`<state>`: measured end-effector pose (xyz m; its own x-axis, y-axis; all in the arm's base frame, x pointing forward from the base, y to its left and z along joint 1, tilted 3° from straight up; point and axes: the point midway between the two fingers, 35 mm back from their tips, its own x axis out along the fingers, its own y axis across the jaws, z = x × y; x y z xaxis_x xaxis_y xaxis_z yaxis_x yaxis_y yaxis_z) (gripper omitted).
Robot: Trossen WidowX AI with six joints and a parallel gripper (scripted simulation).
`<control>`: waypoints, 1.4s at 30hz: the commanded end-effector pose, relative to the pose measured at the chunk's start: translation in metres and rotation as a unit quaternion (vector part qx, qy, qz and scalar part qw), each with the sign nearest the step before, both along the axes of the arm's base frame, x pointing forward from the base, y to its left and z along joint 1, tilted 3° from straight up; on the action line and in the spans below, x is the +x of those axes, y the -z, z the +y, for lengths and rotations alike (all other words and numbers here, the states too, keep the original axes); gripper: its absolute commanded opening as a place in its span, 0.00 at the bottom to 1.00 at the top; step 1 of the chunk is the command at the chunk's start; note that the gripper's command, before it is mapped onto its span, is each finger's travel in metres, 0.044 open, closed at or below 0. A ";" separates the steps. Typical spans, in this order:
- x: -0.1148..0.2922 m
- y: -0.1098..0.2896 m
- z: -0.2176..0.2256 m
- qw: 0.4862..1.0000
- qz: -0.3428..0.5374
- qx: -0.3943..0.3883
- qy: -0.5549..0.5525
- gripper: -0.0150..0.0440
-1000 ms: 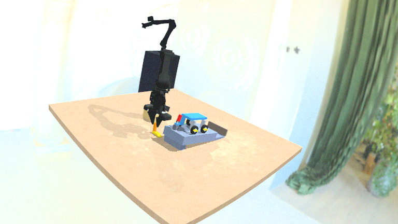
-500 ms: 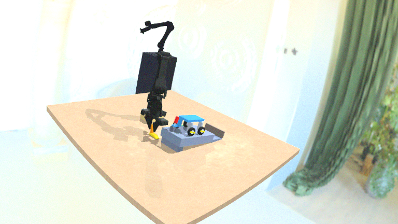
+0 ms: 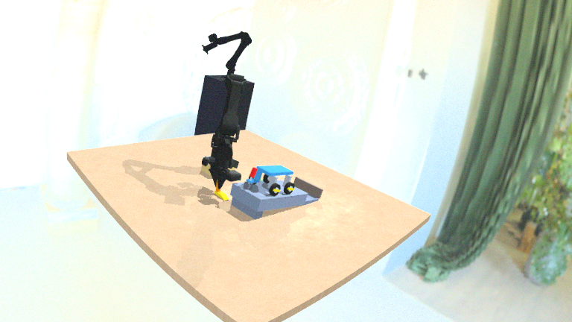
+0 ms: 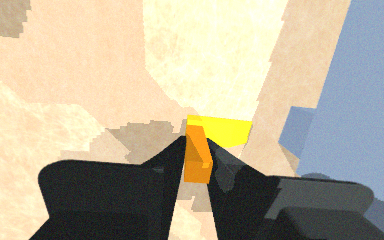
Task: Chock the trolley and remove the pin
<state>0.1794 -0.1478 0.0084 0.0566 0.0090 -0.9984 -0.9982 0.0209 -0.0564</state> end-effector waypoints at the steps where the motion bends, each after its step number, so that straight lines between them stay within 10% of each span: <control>1: 0.001 0.000 0.000 1.000 -0.002 0.000 0.000 0.30; 42: -0.010 -0.131 0.000 1.000 0.001 0.004 0.002 0.25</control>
